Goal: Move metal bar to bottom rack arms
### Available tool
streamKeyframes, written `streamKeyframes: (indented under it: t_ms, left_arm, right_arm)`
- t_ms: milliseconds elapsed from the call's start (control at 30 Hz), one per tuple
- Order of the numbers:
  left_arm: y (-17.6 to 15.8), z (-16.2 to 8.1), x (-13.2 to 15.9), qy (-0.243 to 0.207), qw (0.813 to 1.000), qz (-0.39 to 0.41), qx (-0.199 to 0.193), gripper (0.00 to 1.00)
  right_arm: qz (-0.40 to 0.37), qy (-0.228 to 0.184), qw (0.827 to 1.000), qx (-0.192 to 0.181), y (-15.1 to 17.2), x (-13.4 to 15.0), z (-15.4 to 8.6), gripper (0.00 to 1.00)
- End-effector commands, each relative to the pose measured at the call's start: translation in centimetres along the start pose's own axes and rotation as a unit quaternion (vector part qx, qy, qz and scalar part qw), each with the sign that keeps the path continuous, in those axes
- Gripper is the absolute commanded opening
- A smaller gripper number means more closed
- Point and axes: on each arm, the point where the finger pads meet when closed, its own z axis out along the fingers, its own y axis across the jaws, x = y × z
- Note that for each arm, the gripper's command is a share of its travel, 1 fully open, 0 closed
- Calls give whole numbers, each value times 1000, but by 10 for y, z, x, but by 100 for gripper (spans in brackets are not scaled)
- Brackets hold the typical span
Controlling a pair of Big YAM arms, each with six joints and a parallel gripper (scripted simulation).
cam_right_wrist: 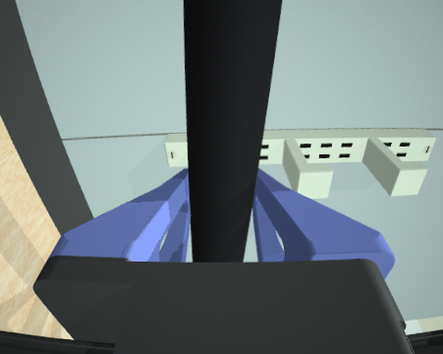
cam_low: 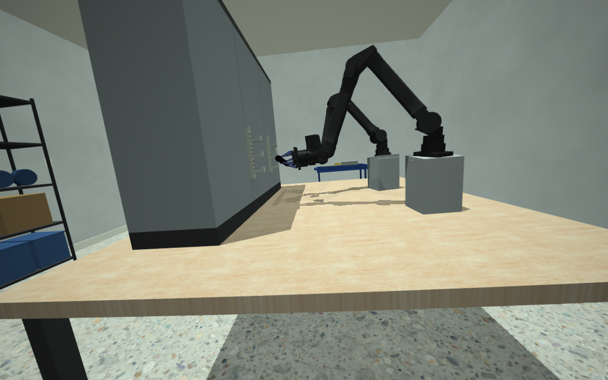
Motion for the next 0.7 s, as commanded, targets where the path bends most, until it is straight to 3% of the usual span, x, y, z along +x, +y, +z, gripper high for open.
streamKeyframes:
  t_ms: [0,100,667]
  left_arm:
    - [65,20,16,23,997,-42,-68,0]
    - [52,16,14,23,997,-42,-68,0]
    - [50,30,15,23,997,-42,-68,0]
  right_arm:
    - [-20,14,999,33,-43,12,13,0]
    - [-20,14,999,33,-46,12,13,0]
    - [-20,14,999,33,-53,10,26,0]
